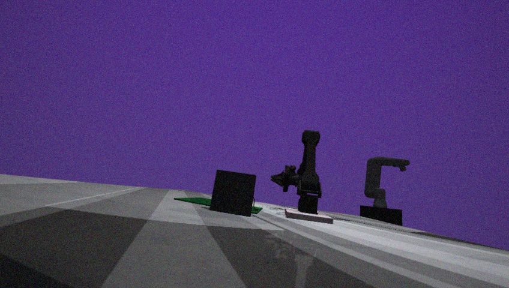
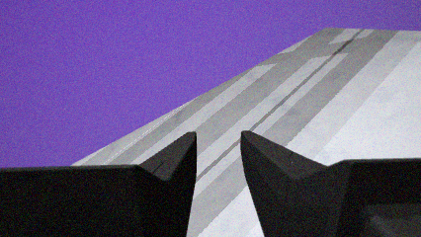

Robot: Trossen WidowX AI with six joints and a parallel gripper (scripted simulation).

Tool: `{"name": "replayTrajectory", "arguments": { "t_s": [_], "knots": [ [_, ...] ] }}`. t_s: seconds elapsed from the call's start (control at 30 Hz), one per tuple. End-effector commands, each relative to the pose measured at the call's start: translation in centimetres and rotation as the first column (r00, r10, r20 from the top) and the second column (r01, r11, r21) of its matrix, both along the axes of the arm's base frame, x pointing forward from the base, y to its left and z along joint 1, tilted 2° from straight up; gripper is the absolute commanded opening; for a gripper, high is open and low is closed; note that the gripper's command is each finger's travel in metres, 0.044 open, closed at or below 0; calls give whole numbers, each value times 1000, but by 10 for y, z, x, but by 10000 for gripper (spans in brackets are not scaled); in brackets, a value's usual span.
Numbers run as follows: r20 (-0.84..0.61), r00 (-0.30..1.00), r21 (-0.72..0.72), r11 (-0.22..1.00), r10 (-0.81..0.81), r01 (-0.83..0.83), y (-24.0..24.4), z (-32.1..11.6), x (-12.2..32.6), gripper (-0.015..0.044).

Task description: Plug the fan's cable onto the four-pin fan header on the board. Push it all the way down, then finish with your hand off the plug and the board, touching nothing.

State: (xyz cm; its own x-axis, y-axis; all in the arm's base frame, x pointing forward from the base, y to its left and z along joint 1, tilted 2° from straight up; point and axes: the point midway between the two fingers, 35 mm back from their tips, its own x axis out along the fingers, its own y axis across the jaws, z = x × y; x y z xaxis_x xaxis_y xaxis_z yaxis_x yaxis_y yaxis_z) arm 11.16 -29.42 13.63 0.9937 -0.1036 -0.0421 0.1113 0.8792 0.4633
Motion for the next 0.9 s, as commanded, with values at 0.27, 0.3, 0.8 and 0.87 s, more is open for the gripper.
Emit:
{"name": "replayTrajectory", "arguments": {
  "t_s": [0.27,0.3,0.8,0.87],
  "knots": [
    [-221,899,270,909,379,-318,49,-4,66,341],
    [-263,862,316,883,434,-348,59,-5,75,368],
    [-853,148,475,863,500,-175,180,9,142,440],
    [-906,94,399,907,413,-138,192,16,147,440]
  ]
}}
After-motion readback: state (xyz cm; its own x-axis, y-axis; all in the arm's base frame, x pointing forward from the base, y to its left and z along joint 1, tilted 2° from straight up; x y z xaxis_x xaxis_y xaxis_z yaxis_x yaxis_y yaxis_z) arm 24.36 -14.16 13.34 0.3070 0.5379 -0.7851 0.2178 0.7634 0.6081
